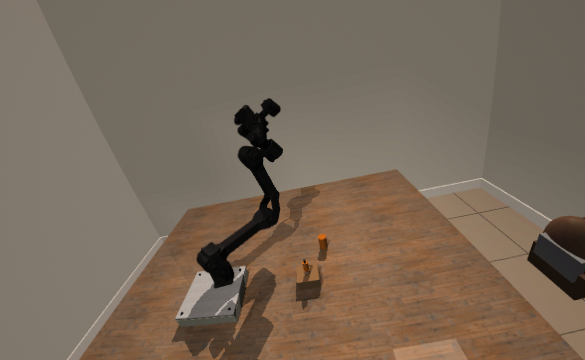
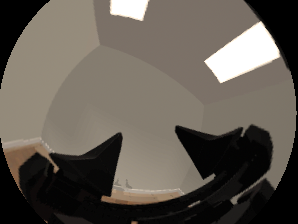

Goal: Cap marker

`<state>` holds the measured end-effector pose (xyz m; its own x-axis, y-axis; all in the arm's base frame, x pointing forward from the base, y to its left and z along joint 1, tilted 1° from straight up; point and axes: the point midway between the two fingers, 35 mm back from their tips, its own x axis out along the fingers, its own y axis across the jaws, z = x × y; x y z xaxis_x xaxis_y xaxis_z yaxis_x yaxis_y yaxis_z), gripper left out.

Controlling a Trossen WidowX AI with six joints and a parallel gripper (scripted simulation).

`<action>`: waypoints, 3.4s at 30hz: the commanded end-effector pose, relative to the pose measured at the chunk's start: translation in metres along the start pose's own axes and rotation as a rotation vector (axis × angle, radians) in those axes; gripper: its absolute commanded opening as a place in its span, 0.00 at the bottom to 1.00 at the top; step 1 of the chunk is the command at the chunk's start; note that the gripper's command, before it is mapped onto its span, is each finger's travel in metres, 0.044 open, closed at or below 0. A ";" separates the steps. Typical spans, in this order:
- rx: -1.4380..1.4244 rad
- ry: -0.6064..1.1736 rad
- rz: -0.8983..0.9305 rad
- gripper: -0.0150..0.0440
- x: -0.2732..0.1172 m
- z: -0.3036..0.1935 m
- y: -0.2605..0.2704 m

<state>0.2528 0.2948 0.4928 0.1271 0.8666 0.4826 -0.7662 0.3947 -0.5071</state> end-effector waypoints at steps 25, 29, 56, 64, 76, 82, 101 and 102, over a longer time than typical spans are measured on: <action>-0.385 -0.610 -0.159 0.68 -0.030 0.233 0.061; -0.489 -0.749 -0.248 0.68 -0.054 0.280 0.065; -0.541 -0.956 -1.805 0.68 -0.401 0.398 -0.081; -0.306 -0.587 -2.103 0.68 -0.462 0.326 -0.146; 0.009 0.126 -2.265 0.68 -0.500 0.187 -0.204; 0.129 0.450 -2.216 0.68 -0.501 0.124 -0.215; 0.547 1.824 -1.031 0.68 -0.430 -0.168 -0.133; 0.556 1.869 -0.933 0.68 -0.424 -0.180 -0.122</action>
<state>0.4015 -0.1112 0.2599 0.6214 -0.2346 -0.7475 0.1359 0.9719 -0.1921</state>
